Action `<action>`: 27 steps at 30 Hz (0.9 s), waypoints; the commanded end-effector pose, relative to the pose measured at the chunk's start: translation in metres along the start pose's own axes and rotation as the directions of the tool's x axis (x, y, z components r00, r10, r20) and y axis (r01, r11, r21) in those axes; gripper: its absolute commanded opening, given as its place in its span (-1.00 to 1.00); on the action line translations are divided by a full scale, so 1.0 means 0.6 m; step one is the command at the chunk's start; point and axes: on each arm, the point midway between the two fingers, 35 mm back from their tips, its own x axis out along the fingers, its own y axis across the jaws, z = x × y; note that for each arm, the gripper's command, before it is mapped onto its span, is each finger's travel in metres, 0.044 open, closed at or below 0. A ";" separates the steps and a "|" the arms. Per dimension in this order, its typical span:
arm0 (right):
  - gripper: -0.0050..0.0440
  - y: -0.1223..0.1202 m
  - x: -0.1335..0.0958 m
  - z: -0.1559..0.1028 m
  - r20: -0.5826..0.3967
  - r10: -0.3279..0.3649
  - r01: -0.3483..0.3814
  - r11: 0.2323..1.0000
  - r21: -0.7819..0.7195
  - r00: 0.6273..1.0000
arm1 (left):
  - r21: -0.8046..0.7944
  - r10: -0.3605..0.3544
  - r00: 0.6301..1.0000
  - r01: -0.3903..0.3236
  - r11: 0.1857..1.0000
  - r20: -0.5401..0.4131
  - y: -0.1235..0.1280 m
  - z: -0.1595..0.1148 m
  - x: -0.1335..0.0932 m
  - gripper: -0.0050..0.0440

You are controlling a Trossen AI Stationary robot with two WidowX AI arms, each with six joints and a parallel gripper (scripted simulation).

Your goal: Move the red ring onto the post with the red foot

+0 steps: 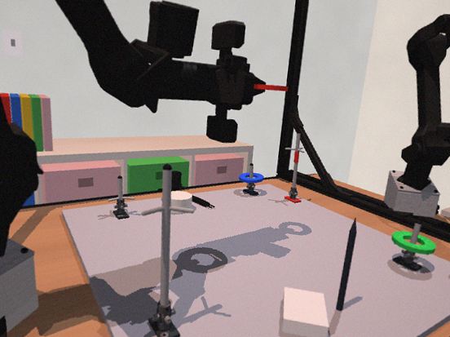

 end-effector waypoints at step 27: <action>-0.80 0.015 0.118 -0.063 -0.006 -0.002 0.002 1.000 -0.001 1.000 | -0.106 -0.058 0.998 0.056 0.993 -0.019 -0.019 -0.023 -0.021 0.84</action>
